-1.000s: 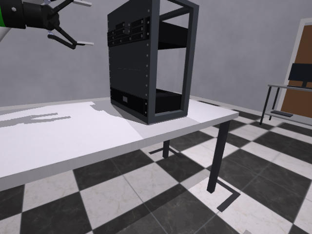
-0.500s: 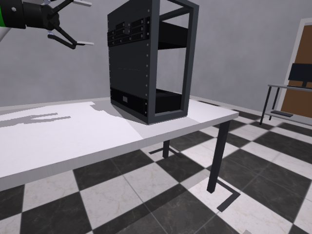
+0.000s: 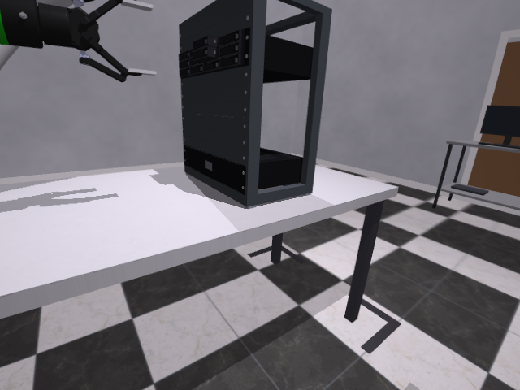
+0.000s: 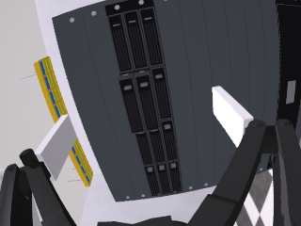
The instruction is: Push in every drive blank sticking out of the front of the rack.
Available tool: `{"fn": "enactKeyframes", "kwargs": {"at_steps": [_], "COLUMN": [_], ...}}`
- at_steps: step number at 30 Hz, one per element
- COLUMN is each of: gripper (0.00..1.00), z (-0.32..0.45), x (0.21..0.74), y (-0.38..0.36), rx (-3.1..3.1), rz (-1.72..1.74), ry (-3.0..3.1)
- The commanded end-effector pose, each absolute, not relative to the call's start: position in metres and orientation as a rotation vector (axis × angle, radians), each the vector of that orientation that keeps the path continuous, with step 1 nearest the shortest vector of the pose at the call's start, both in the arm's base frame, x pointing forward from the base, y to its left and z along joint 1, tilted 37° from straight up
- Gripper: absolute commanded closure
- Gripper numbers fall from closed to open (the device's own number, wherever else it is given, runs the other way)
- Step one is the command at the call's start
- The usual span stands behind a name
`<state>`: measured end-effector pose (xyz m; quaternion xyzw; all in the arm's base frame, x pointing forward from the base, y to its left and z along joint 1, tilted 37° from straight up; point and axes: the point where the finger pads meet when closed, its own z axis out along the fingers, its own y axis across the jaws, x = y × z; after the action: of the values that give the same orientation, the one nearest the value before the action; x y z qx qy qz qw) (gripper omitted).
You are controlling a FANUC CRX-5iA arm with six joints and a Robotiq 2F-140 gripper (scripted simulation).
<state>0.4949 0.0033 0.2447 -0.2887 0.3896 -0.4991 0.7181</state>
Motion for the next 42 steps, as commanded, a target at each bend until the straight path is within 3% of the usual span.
{"fn": "enactKeyframes", "kwargs": {"at_steps": [1,28,42], "gripper": [0.00,0.00,0.00], "z": [0.245,0.246,0.281], "x": [0.495,0.496,0.522], "y": [0.003,0.004,0.022], "rx": [-0.638,-0.638,-0.638], "rz": [-1.105,-1.105,-1.105], "ry": [0.862,0.862,0.862]}}
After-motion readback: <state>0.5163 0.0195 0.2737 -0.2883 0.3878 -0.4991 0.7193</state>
